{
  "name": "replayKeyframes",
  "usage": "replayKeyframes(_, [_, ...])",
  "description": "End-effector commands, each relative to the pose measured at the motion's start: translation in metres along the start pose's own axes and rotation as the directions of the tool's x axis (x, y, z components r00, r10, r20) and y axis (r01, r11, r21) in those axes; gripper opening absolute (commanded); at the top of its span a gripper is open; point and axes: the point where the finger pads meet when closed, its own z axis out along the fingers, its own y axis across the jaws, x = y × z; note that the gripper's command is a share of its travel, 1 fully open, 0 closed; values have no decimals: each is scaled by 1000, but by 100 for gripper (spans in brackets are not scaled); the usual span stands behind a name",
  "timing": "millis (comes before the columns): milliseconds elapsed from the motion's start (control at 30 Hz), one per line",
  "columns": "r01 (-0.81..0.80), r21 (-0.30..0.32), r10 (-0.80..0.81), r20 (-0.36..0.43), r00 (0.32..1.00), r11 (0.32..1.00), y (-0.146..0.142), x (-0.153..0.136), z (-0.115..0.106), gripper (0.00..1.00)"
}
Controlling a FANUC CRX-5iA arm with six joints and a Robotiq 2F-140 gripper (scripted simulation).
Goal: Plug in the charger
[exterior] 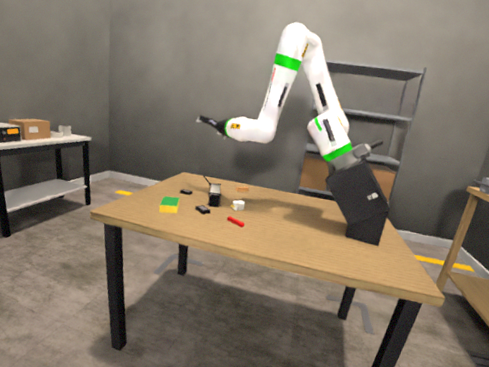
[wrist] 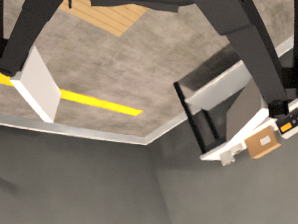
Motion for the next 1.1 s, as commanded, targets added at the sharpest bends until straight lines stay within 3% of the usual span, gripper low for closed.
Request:
replayKeyframes(0, [-1, 1, 1, -1, 1000, 1000, 0, 1, 0, 100])
replayKeyframes(733, [7, -6, -7, -8, 1000, 1000, 0, 3, 3, 100])
replayKeyframes(1067, [99, -97, -106, -71, 992, 990, 8, 33, 29, 100])
